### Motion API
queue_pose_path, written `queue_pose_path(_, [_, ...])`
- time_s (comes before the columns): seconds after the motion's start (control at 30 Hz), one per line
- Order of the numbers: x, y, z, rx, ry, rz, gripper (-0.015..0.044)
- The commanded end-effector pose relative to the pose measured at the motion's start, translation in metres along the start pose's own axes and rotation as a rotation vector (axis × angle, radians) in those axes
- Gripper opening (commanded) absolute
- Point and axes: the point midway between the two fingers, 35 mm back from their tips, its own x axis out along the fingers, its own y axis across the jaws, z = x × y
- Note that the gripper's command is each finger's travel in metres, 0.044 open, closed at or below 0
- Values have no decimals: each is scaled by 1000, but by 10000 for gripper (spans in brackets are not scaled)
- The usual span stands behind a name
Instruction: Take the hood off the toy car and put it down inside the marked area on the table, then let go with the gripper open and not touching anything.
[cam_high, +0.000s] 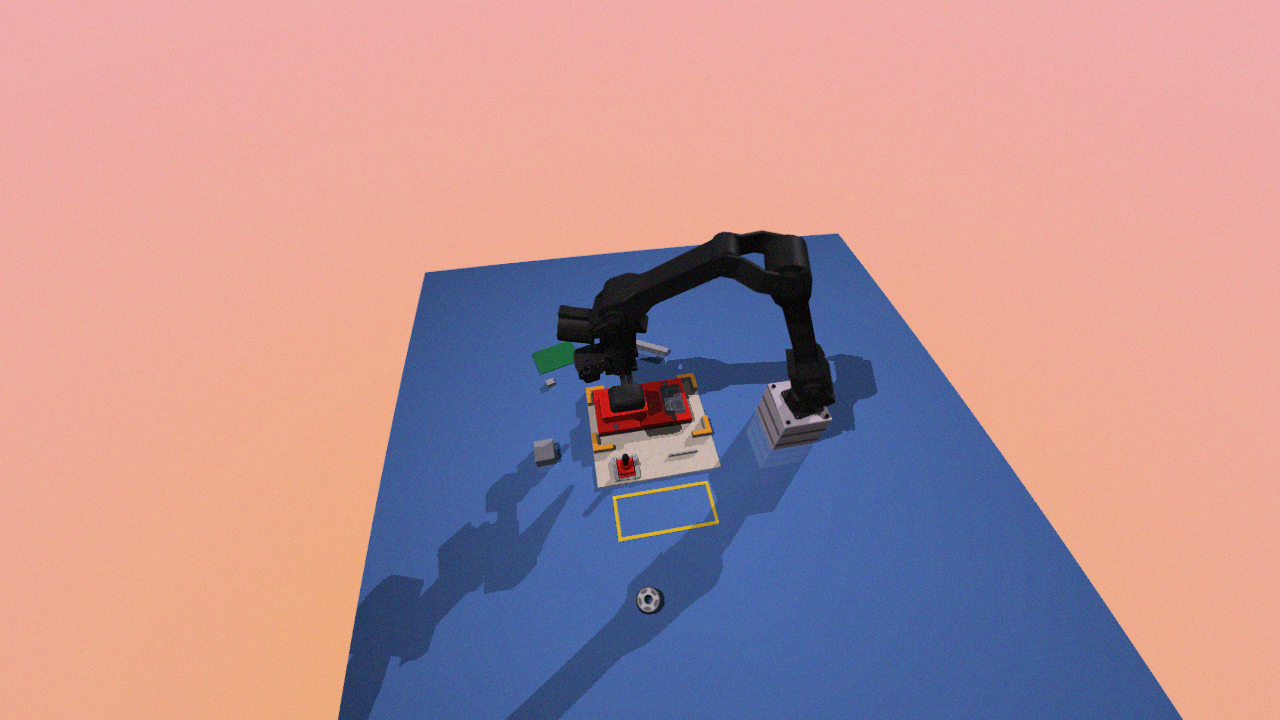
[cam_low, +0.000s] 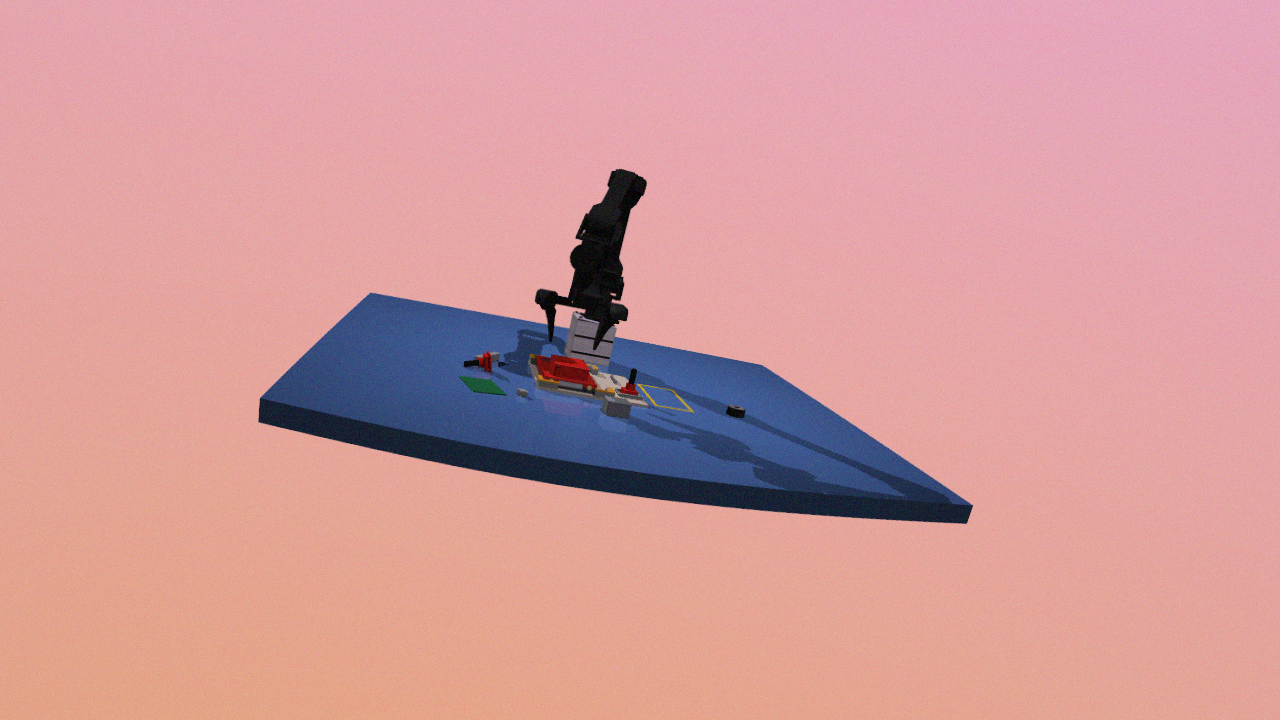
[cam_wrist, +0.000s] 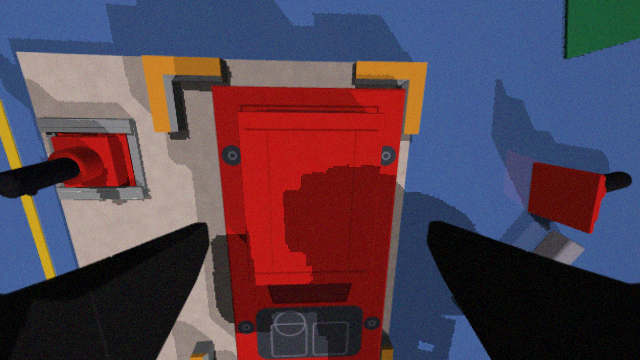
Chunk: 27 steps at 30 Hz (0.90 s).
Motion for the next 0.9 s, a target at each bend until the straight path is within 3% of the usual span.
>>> queue_pose_path(0.0, [6, 1, -2, -1, 6, 7, 440])
queue_pose_path(0.87, [30, 3, -3, -1, 7, 7, 440])
